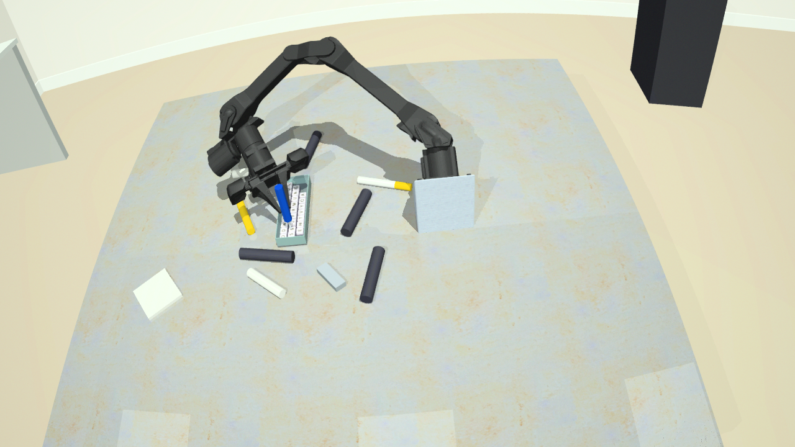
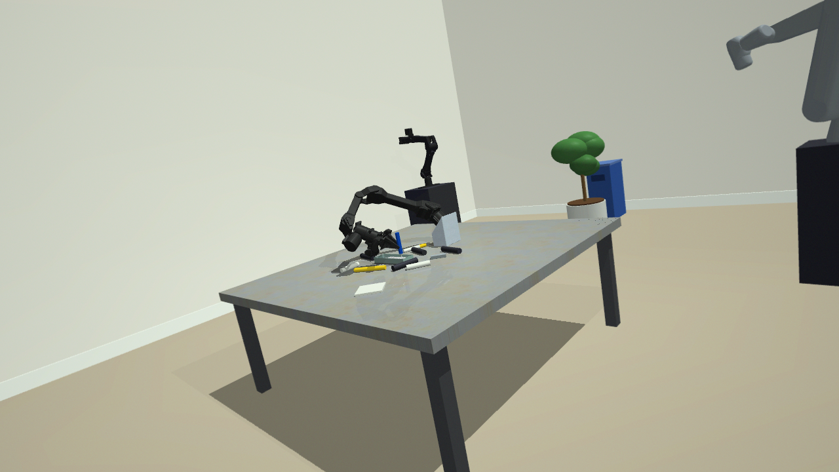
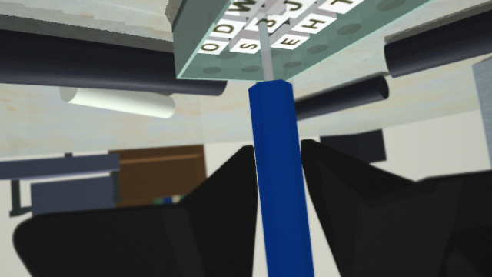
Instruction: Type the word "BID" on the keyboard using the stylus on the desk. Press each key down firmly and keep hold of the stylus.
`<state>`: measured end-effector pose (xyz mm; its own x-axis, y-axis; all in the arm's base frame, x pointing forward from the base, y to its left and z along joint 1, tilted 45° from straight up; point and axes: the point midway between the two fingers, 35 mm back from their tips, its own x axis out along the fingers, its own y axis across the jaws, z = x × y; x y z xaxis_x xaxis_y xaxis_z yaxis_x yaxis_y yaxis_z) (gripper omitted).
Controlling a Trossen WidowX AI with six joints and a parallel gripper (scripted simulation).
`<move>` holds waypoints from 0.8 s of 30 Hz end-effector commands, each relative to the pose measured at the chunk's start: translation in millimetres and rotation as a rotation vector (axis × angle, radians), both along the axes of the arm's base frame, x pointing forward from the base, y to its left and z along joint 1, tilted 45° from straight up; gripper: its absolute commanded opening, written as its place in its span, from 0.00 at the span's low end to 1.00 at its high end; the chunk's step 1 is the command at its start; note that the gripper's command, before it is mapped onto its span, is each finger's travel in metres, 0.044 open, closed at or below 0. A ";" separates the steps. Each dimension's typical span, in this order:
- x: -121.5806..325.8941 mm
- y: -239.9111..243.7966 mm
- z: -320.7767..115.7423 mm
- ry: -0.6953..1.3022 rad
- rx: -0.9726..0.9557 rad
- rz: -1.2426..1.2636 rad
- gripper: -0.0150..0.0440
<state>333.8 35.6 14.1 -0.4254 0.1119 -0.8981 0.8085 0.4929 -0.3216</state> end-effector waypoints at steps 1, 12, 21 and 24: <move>-0.3 0.3 -0.6 0.001 -0.001 0.007 0.39; -2.6 13.4 12.7 0.001 0.000 0.007 0.39; -7.1 26.6 22.9 0.007 0.000 0.015 0.40; -4.3 20.5 31.8 -0.030 0.009 -0.025 0.36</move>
<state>327.9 60.1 38.0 -0.4248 0.1118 -0.8984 0.8064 0.4977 -0.3194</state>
